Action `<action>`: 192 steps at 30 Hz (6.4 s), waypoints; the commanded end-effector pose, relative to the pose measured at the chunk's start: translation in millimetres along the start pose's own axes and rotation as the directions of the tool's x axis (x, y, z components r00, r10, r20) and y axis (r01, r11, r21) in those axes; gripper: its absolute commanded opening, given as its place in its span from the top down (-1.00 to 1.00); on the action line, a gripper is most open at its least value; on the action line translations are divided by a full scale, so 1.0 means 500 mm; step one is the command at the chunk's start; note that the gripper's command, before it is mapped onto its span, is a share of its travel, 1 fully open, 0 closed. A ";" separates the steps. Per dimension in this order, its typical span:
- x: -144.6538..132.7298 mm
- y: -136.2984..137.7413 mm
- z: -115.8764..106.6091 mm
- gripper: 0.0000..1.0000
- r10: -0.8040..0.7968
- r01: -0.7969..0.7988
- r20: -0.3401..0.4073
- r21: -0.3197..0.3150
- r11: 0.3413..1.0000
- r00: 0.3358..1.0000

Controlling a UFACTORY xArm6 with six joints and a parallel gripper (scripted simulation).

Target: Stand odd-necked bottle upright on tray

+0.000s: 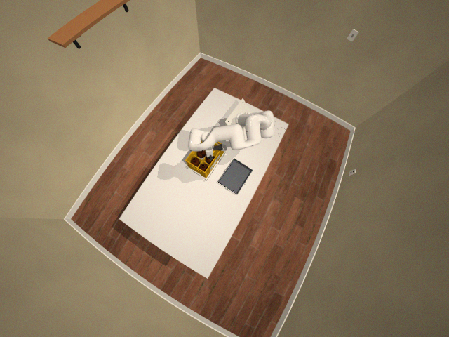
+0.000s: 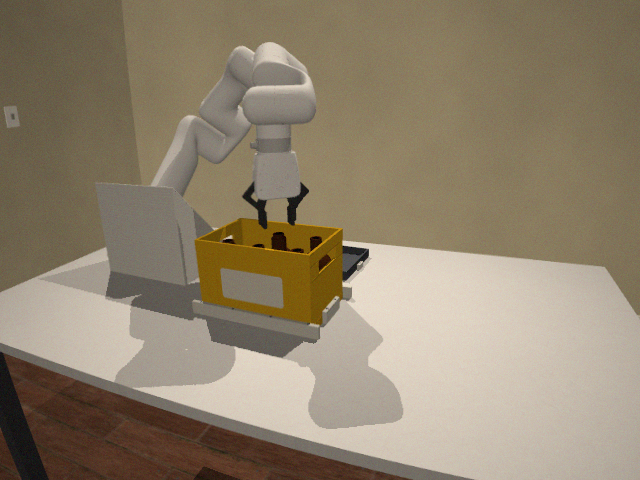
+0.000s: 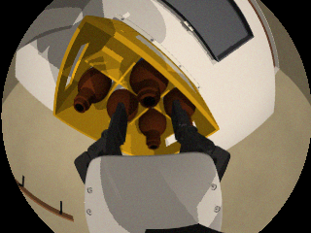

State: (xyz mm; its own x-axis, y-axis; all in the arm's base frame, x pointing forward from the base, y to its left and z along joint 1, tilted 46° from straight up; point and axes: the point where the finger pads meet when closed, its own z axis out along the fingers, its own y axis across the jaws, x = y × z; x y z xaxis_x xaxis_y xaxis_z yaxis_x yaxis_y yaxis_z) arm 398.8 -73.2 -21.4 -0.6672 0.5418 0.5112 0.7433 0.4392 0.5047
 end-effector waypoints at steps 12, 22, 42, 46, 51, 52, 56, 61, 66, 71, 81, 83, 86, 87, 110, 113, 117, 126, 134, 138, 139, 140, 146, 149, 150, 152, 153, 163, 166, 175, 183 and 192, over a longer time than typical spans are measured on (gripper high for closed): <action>-0.002 0.001 -0.003 -0.30 -0.001 0.001 0.003 -0.001 1.000 1.000; -0.003 0.002 -0.003 -0.30 -0.001 0.001 0.003 -0.001 1.000 1.000; -0.003 0.002 -0.002 -0.30 -0.001 0.001 0.003 -0.001 1.000 1.000; -0.003 0.002 0.001 -0.30 -0.001 0.001 0.003 -0.001 1.000 1.000; -0.003 0.002 0.004 -0.30 -0.001 0.001 0.003 -0.001 1.000 1.000; -0.003 0.002 0.005 -0.30 -0.001 0.001 0.003 -0.001 1.000 1.000; -0.003 0.002 0.012 -0.30 -0.001 0.001 0.003 -0.001 1.000 1.000; -0.003 0.002 0.022 -0.30 -0.001 0.001 0.003 -0.001 1.000 1.000; -0.003 0.002 0.034 -0.30 -0.001 0.001 0.003 -0.001 1.000 1.000; -0.003 0.002 0.042 -0.30 -0.001 0.001 0.003 -0.001 1.000 1.000; -0.003 0.002 0.064 -0.30 -0.001 0.001 0.003 -0.001 1.000 1.000; -0.003 0.002 0.068 -0.30 -0.001 0.001 0.003 -0.001 1.000 1.000; -0.003 0.002 0.069 -0.30 -0.001 0.001 0.003 -0.001 1.000 1.000; -0.003 0.002 0.071 -0.30 -0.001 0.001 0.003 -0.001 1.000 1.000; -0.003 0.002 0.078 -0.30 -0.001 0.001 0.003 -0.001 1.000 1.000; -0.003 0.002 0.078 1.00 -0.001 0.001 0.003 -0.001 1.000 1.000; -0.003 0.002 0.078 1.00 -0.001 0.001 0.003 -0.001 1.000 1.000; -0.003 0.002 0.078 1.00 -0.001 0.001 0.003 -0.001 1.000 1.000; -0.003 0.002 0.078 1.00 -0.001 0.001 0.003 -0.001 1.000 1.000; -0.003 0.002 0.078 1.00 -0.001 0.001 0.003 -0.001 1.000 1.000; -0.003 0.002 0.078 1.00 -0.001 0.001 0.003 -0.001 1.000 1.000; -0.003 0.002 0.078 1.00 -0.001 0.001 0.003 -0.001 1.000 1.000; -0.003 0.002 0.078 1.00 -0.001 0.001 0.003 -0.001 1.000 1.000; -0.003 0.002 0.078 1.00 -0.001 0.001 0.003 -0.001 1.000 1.000; -0.003 0.002 0.078 1.00 -0.001 0.001 0.003 -0.001 1.000 1.000; -0.003 0.002 0.078 1.00 -0.001 0.001 0.003 -0.001 1.000 1.000; -0.003 0.002 0.078 1.00 -0.001 0.001 0.003 -0.001 1.000 1.000; -0.003 0.002 0.078 -0.30 -0.001 0.001 0.003 -0.001 1.000 1.000; -0.003 0.002 0.078 -0.30 -0.001 0.001 0.003 -0.001 1.000 1.000; -0.003 0.002 0.078 -0.30 -0.001 0.001 0.003 -0.001 1.000 1.000; -0.003 0.002 0.078 -0.30 -0.001 0.001 0.003 -0.001 1.000 1.000; -0.003 0.002 0.078 -0.30 -0.001 0.001 0.003 -0.001 1.000 1.000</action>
State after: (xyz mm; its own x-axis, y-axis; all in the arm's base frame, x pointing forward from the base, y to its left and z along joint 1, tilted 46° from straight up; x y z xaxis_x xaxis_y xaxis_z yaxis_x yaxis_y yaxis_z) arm 401.6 -44.3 -49.8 -0.6672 0.5418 0.5112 0.7433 0.4393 0.5046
